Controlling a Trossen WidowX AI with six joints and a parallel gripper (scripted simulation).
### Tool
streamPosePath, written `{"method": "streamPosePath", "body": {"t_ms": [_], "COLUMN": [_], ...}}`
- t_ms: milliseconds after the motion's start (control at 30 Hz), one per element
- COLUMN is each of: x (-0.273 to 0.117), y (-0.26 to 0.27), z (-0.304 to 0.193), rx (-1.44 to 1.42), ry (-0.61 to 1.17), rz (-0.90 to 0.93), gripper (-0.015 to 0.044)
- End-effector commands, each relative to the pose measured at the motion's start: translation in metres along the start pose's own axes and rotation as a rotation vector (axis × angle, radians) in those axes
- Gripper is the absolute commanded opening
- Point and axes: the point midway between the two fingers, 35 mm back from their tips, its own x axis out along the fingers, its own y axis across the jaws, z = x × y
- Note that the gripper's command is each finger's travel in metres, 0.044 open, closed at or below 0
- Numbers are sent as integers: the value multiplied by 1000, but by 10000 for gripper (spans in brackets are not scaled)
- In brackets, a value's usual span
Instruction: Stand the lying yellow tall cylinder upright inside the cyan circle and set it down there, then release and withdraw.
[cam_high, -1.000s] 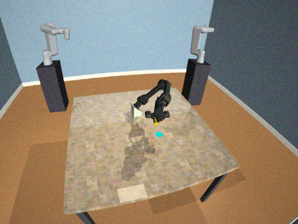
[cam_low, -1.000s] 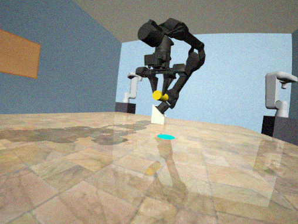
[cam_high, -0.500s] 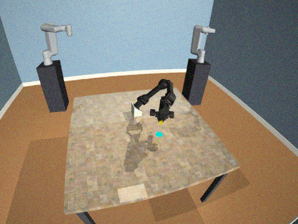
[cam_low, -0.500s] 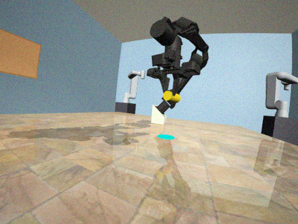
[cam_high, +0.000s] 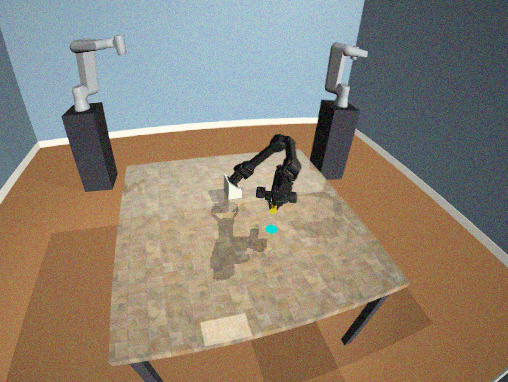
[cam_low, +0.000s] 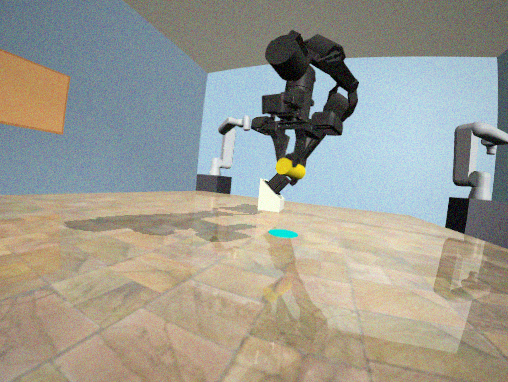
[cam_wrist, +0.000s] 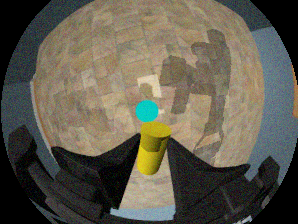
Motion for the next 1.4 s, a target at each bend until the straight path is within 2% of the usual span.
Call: {"method": "streamPosePath", "body": {"t_ms": [0,1367], "x": [2,23], "y": [-2,-9], "z": [-2,1], "rx": [-1,-63], "ry": [-14,-215], "rz": [-20,-198], "gripper": [105,105]}}
